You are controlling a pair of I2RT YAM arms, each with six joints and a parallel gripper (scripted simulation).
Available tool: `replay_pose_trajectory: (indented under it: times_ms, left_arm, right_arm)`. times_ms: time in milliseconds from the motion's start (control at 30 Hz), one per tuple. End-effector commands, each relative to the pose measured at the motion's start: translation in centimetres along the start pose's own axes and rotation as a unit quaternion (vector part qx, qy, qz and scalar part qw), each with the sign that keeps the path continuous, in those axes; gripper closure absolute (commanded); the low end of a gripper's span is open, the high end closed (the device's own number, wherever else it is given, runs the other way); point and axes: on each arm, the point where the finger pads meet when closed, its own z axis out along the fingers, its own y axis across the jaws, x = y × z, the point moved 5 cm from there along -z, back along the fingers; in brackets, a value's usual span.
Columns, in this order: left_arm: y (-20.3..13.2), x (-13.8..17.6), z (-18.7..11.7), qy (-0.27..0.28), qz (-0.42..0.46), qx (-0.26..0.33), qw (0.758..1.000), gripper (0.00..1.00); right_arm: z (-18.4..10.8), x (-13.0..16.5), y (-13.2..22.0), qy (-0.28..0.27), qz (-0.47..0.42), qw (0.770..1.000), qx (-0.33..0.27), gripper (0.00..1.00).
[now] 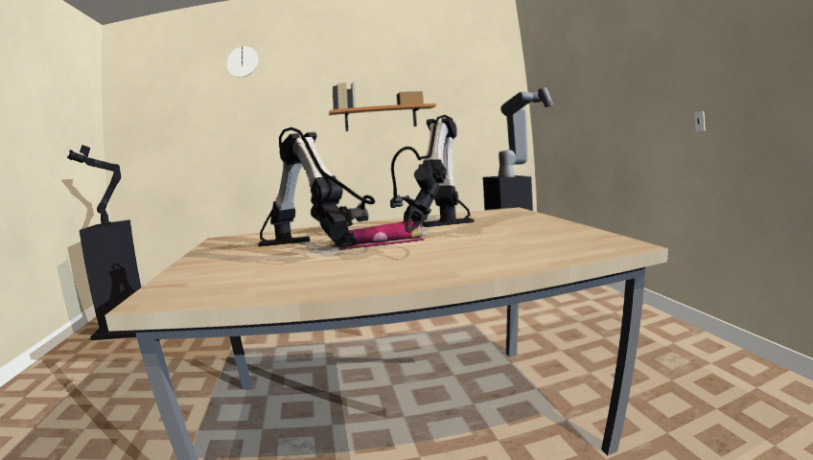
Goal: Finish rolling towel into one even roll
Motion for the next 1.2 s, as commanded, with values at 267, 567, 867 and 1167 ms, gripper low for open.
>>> replay_pose_trajectory:
  times_ms: [267,567,867,1167]
  left_arm:
    - [0.9,-1.0,0.0,-0.009,0.006,-0.013,1.000,0.61]
    - [0.9,-1.0,0.0,-0.009,0.006,-0.013,1.000,0.61]
    - [1.0,-1.0,0.0,-0.009,0.001,-0.006,1.000,0.61]
    - [1.5,-1.1,-0.1,-0.008,-0.039,0.043,0.998,0.61]
  right_arm:
    - [-2.6,-0.7,0.0,-0.003,-0.017,1.000,0.013,0.15]
    - [-7.2,-0.6,0.1,-0.003,-0.017,1.000,0.013,0.15]
    - [-7.8,-0.6,0.1,-0.003,-0.017,1.000,0.013,0.15]
    - [-7.8,-0.6,0.1,-0.003,-0.017,1.000,0.013,0.15]
